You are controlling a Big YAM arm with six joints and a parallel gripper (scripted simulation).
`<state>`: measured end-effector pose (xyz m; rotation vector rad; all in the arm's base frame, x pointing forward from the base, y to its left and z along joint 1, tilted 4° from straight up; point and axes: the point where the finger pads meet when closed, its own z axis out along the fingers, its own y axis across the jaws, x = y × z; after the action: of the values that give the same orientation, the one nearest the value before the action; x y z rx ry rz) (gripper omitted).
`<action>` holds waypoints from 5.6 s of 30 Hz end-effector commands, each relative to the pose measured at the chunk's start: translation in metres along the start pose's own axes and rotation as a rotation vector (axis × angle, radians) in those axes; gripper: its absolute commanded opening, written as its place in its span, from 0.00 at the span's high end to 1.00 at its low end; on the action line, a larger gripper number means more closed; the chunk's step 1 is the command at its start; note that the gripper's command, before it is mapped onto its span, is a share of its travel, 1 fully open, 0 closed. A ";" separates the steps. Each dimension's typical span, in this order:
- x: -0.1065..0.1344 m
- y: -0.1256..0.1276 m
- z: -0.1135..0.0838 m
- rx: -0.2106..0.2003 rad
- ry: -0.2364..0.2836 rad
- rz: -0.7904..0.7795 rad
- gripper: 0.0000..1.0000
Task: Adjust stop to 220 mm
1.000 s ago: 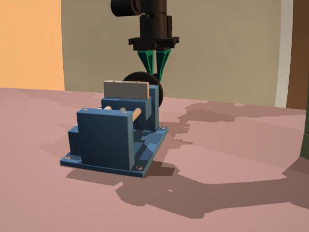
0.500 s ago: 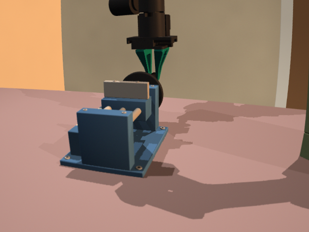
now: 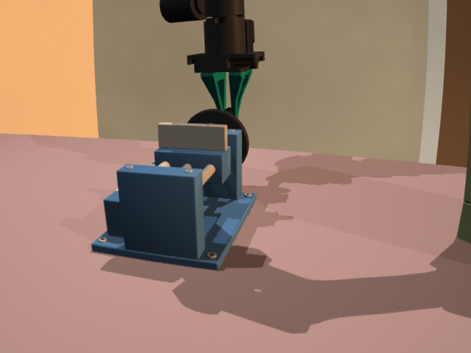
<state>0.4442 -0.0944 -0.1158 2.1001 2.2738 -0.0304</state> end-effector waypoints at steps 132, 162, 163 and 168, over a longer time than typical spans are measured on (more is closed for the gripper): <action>-0.007 0.029 0.071 -0.037 -0.012 -0.001 0.94; -0.007 0.029 0.071 -0.037 -0.012 -0.001 0.94; -0.007 0.029 0.071 -0.037 -0.012 -0.001 0.94; -0.007 0.029 0.071 -0.037 -0.012 -0.001 0.94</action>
<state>0.4852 -0.0941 -0.1703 2.0648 2.2446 0.0237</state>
